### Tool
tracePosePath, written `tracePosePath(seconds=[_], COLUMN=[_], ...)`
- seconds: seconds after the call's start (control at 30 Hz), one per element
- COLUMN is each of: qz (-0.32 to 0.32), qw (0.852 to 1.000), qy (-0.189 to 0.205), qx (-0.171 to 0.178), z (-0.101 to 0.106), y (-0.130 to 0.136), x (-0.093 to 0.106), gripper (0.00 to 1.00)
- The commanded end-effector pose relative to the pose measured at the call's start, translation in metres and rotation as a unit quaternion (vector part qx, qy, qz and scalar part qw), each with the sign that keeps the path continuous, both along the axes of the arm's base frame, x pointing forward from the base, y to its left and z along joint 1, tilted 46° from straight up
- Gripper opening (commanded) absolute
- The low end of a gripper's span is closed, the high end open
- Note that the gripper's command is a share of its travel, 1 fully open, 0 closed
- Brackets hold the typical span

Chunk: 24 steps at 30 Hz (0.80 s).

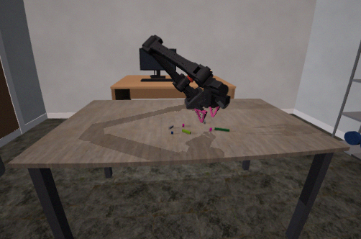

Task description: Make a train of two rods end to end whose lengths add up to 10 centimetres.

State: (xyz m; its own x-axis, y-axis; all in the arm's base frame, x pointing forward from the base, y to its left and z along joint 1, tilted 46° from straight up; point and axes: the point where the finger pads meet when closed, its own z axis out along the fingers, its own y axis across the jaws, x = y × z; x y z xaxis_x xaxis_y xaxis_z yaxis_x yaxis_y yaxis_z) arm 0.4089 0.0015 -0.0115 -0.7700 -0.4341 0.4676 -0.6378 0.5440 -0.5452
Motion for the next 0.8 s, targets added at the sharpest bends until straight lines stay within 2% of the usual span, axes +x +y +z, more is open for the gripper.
tracePosePath(seconds=[0.0, 0.27, 0.3, 0.77], qz=[-0.001, 0.000, -0.042, -0.038], qw=[0.999, 0.999, 0.996, 0.997], qy=[-0.039, -0.039, -0.074, -0.073], qx=[0.008, 0.008, 0.008, 0.008], z=[0.0208, 0.0208, 0.0230, 0.0225], y=[0.0138, 0.0138, 0.0052, 0.0083], x=[0.0246, 0.0246, 0.0263, 0.0261], gripper=[1.00, 1.00, 1.00, 1.00])
